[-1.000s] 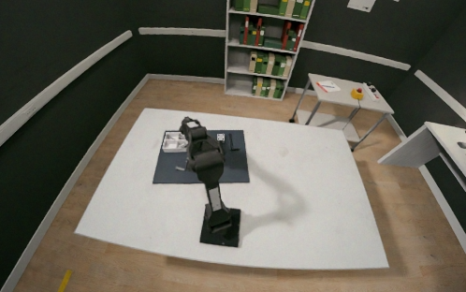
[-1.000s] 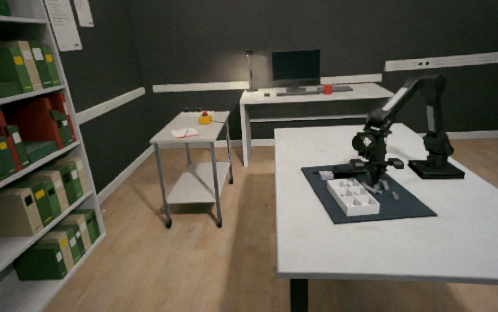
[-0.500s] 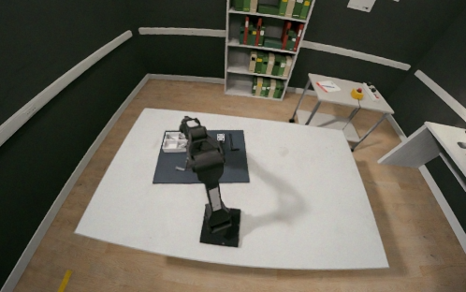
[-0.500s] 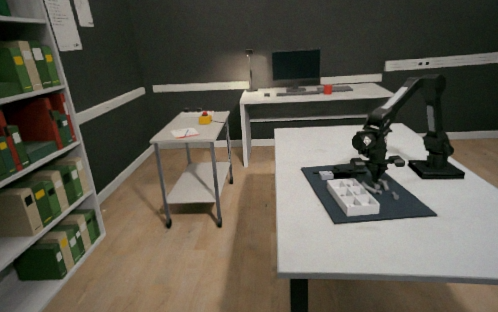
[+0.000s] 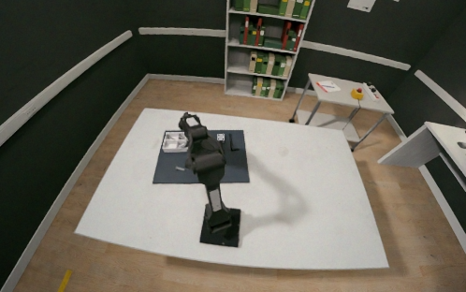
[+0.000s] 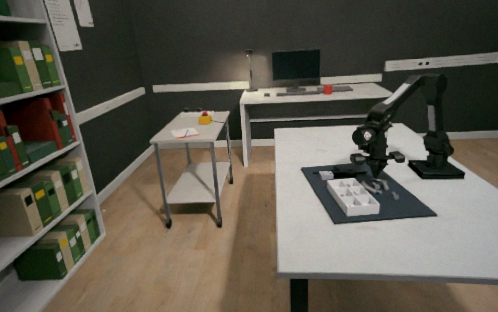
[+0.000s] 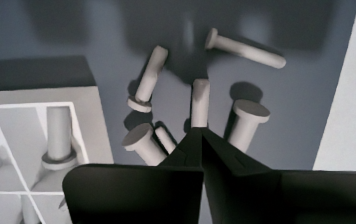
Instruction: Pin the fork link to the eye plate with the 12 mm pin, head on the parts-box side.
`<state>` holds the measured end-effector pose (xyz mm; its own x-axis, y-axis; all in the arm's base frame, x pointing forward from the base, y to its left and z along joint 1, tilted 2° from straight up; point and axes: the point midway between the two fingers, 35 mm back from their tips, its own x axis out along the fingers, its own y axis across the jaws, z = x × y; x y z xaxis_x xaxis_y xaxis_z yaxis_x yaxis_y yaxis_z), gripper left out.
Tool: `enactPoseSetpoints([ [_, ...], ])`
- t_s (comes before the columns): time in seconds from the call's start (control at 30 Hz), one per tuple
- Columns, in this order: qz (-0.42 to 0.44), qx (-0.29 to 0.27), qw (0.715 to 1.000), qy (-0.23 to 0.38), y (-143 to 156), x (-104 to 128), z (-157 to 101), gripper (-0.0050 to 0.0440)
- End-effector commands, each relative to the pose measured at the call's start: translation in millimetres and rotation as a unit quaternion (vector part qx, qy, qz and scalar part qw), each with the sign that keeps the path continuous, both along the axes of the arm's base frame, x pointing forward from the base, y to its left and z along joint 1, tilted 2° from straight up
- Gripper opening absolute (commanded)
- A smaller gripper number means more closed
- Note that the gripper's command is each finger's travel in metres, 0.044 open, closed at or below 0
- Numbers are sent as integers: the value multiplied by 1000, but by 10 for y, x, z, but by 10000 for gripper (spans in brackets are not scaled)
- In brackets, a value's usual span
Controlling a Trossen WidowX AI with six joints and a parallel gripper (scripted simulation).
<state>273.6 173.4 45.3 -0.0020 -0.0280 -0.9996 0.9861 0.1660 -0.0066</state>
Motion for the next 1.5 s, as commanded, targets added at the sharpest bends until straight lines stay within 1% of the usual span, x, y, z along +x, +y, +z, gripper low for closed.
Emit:
enactPoseSetpoints([
  [0.0, -1, 9, 1000, -14, 31, 42, 139, -50],
  [0.13, -1, 10, 1000, -15, 32, 42, 164, -50],
  [0.17, -1, 6, 1000, -9, 22, 25, 131, -50],
  [0.33, -1, 10, 1000, -16, 33, 41, 199, -50],
  [0.47, -1, 6, 1000, -9, 21, 20, 167, -50],
  [1.47, -1, 7, 1000, -11, 23, 24, 176, -50],
])
